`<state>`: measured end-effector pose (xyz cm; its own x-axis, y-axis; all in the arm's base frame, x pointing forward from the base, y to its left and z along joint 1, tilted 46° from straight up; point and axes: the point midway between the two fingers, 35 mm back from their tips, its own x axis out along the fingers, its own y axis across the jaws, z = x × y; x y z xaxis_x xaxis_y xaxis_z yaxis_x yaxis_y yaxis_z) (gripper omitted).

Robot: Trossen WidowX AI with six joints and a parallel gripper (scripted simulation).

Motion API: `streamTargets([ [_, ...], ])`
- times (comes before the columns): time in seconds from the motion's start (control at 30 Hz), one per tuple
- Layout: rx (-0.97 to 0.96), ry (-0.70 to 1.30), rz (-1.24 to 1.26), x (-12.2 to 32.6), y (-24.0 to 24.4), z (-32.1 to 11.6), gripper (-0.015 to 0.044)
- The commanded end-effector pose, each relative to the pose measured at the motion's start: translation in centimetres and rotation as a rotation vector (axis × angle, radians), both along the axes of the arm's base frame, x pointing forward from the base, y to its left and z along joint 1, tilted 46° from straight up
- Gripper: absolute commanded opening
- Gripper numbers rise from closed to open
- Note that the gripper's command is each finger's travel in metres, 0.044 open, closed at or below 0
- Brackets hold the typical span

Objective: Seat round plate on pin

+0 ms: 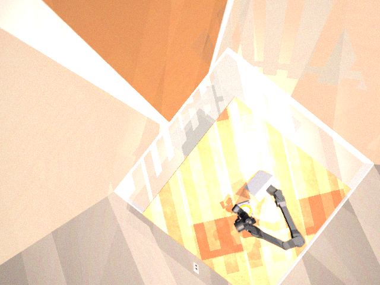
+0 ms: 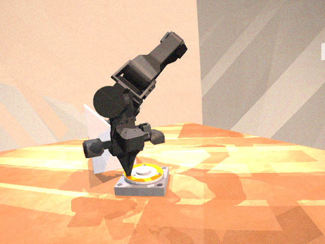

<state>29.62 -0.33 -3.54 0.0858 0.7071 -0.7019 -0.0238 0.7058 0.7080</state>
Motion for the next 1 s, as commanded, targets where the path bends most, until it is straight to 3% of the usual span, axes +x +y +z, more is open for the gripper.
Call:
streamTargets([
  [0.0, -0.002, 0.01, 0.008, -0.8, 0.1, -0.3, 0.0],
  [0.97, -0.002, 0.012, 0.008, -3.4, -0.2, -0.5, 0.0],
])
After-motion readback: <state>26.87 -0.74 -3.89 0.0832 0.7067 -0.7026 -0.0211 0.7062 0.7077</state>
